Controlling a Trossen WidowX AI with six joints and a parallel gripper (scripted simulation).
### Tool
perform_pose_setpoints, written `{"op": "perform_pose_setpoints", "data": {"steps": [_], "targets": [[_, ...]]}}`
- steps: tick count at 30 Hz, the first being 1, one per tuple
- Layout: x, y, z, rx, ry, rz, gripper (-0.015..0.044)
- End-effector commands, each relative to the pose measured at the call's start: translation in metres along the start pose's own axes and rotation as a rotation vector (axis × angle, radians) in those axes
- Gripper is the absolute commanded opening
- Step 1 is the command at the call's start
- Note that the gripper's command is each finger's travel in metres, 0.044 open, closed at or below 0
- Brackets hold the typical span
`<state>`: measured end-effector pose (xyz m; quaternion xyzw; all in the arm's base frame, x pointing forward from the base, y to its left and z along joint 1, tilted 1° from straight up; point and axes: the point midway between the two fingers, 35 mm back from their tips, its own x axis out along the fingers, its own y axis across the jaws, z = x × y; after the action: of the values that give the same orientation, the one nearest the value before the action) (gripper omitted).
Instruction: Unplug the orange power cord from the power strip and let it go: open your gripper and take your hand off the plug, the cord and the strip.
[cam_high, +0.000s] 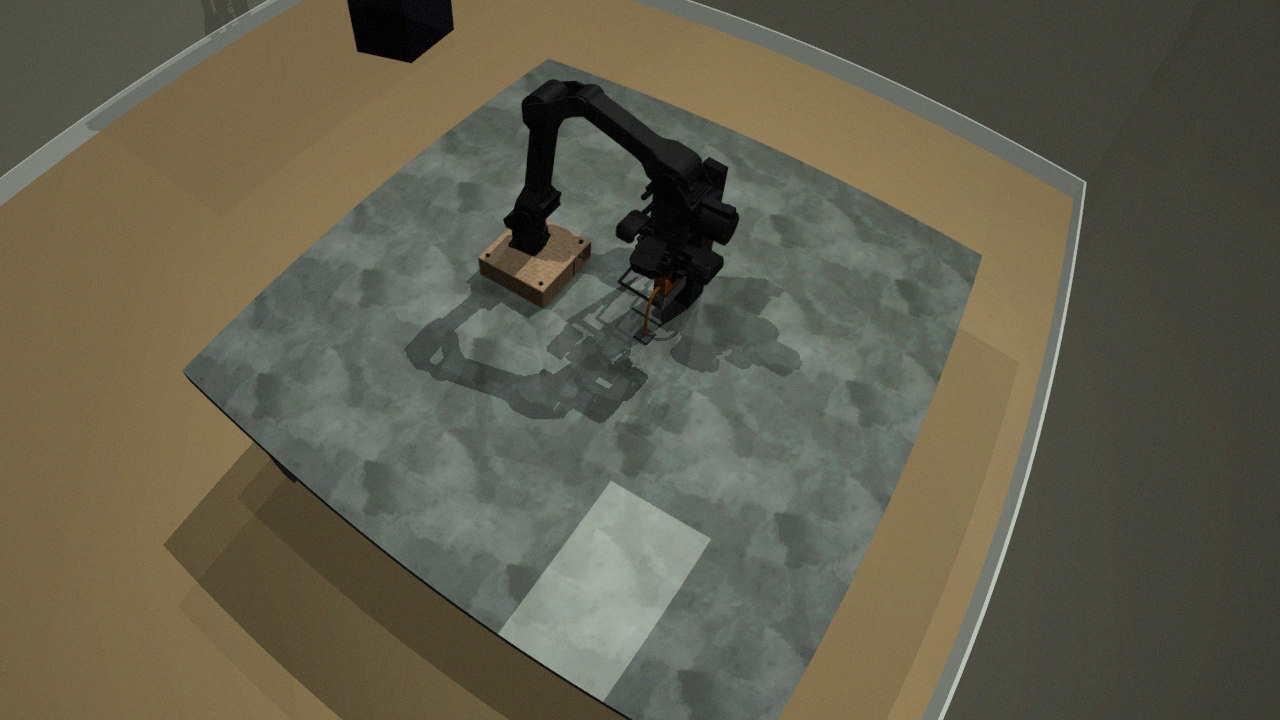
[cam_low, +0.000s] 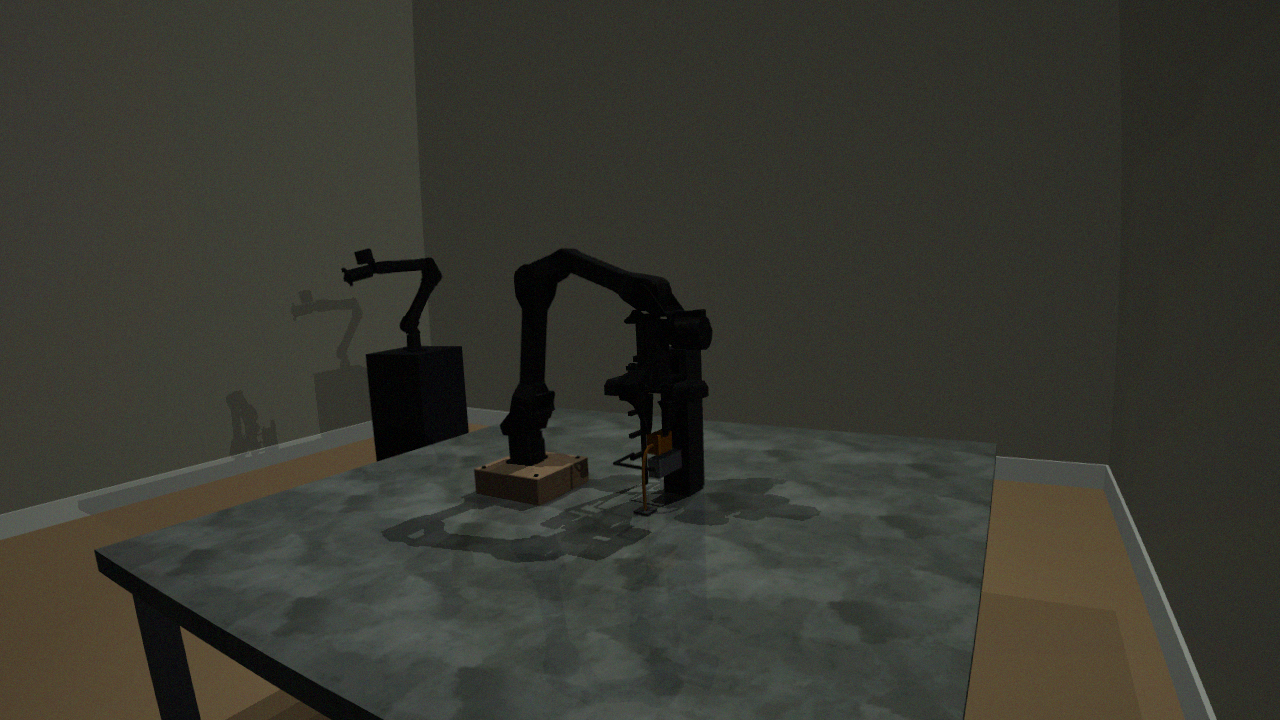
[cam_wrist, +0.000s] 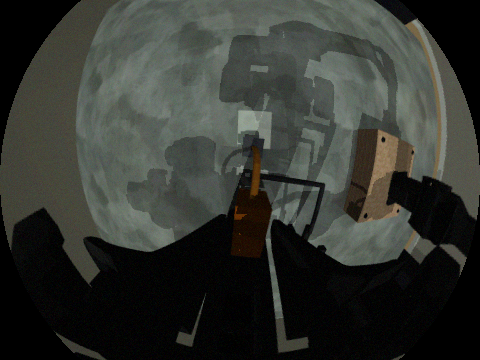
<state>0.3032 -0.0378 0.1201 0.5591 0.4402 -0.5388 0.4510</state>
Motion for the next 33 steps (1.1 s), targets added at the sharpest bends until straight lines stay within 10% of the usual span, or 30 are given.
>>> {"op": "perform_pose_setpoints", "data": {"steps": [1, 33], "targets": [[0.007, -0.001, 0.000, 0.004, -0.004, -0.006, 0.0160], [0.007, 0.001, 0.015, 0.001, -0.003, -0.003, 0.0000]]}}
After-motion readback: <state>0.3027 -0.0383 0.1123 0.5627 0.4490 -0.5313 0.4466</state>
